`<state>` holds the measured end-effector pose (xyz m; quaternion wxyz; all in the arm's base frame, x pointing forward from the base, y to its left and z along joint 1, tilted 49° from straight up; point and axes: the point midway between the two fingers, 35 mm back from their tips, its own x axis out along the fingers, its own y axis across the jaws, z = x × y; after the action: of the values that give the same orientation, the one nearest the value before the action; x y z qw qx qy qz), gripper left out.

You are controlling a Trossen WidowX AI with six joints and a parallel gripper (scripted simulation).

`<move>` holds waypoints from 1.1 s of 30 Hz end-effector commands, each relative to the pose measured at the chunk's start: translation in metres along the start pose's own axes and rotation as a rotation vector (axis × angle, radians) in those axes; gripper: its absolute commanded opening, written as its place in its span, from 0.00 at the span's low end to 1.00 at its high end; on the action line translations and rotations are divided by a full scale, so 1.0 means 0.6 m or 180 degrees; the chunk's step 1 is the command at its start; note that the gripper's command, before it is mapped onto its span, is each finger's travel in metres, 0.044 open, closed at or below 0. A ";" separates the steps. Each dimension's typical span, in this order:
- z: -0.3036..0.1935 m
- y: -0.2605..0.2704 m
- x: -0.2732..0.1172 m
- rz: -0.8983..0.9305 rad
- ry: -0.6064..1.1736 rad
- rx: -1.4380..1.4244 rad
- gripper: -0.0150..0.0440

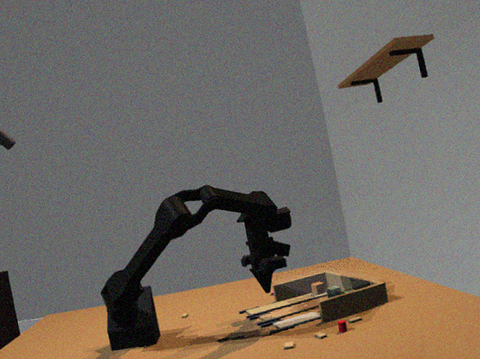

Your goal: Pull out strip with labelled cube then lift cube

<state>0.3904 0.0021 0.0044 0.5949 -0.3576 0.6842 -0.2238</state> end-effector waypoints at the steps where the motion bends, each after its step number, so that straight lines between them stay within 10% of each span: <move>1: 0.004 0.000 -0.002 0.0021 -0.0004 0.0026 0.25; 33: 0.003 0.004 0.086 0.0017 -0.0004 0.0026 0.25</move>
<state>0.3918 -0.0317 -0.0276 0.6002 -0.3485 0.6833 -0.2267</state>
